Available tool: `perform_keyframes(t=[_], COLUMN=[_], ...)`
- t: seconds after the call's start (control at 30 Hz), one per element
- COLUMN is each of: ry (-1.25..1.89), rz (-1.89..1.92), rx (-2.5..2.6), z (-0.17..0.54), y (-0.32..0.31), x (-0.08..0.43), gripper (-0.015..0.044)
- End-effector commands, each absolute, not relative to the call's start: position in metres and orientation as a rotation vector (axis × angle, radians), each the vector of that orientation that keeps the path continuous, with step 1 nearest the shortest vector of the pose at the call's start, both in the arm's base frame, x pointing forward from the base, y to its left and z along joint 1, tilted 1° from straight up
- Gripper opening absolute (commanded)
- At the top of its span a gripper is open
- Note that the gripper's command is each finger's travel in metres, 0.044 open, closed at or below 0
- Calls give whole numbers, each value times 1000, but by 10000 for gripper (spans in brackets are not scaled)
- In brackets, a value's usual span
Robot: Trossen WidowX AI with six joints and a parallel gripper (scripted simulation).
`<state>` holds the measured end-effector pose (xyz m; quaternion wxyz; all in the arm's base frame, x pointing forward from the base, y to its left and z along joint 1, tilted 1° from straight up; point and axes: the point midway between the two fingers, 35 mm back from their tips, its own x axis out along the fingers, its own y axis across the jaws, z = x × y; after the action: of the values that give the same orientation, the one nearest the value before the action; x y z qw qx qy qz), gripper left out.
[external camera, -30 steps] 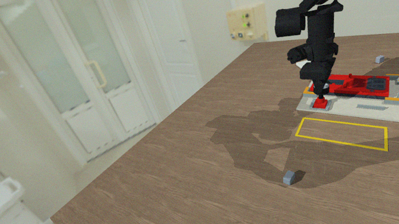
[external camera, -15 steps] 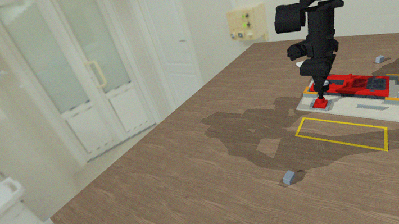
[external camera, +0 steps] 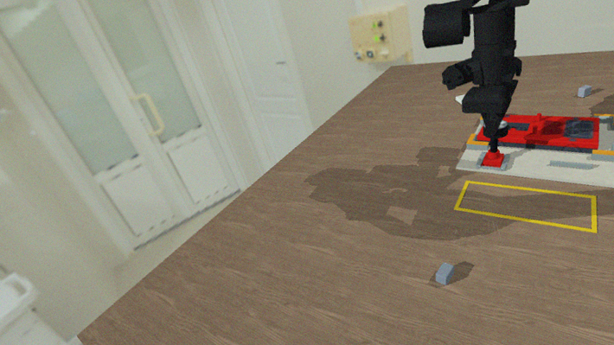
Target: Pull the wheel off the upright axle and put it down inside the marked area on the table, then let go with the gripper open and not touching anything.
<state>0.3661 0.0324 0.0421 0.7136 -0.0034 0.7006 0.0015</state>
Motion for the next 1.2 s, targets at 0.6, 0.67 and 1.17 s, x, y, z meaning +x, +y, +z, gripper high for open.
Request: perform_keyframes(t=[0.6, 0.67, 1.17], ry=[1550, 1550, 1551], rz=[7, 8, 11], rx=[-7, -7, -4], z=[70, 70, 73], y=[65, 72, 117], x=[350, 347, 319], gripper=[0, 0, 0])
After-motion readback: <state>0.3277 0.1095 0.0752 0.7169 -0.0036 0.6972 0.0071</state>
